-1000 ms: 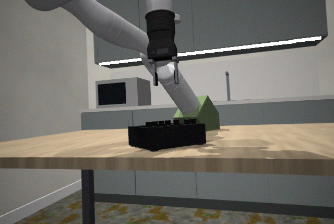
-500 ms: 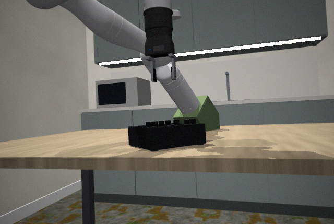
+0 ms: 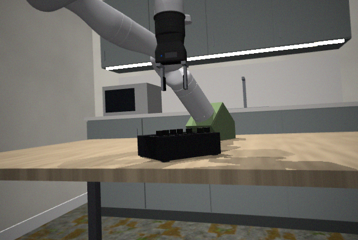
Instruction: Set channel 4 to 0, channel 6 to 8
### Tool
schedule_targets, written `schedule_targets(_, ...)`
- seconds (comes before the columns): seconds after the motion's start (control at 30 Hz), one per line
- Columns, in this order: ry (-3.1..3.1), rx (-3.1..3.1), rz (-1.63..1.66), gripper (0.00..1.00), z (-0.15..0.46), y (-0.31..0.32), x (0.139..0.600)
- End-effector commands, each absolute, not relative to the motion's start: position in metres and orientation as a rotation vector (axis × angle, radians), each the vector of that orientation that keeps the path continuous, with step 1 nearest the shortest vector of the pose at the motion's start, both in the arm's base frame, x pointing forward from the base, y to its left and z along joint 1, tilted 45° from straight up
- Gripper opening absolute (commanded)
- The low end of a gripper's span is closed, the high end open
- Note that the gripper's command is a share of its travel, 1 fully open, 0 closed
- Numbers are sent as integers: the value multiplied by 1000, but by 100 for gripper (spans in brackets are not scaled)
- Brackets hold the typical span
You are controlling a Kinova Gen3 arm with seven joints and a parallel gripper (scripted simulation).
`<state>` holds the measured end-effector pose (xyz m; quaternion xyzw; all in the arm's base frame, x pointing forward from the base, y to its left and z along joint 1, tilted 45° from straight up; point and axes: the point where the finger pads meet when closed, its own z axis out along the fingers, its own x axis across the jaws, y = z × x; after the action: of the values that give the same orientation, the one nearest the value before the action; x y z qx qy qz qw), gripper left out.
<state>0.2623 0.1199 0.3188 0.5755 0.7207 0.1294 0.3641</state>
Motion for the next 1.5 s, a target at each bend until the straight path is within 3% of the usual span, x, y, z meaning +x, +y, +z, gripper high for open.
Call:
schedule_targets(0.0, 1905, 1414, 299, 100, 312, 117, 266)
schedule_targets(0.87, 2244, 718, -18, 100, 264, 95, 301)
schedule_targets(0.9, 2244, 718, -18, 0, 264, 95, 301)
schedule_targets(1.47, 2244, 718, -18, 0, 264, 95, 301)
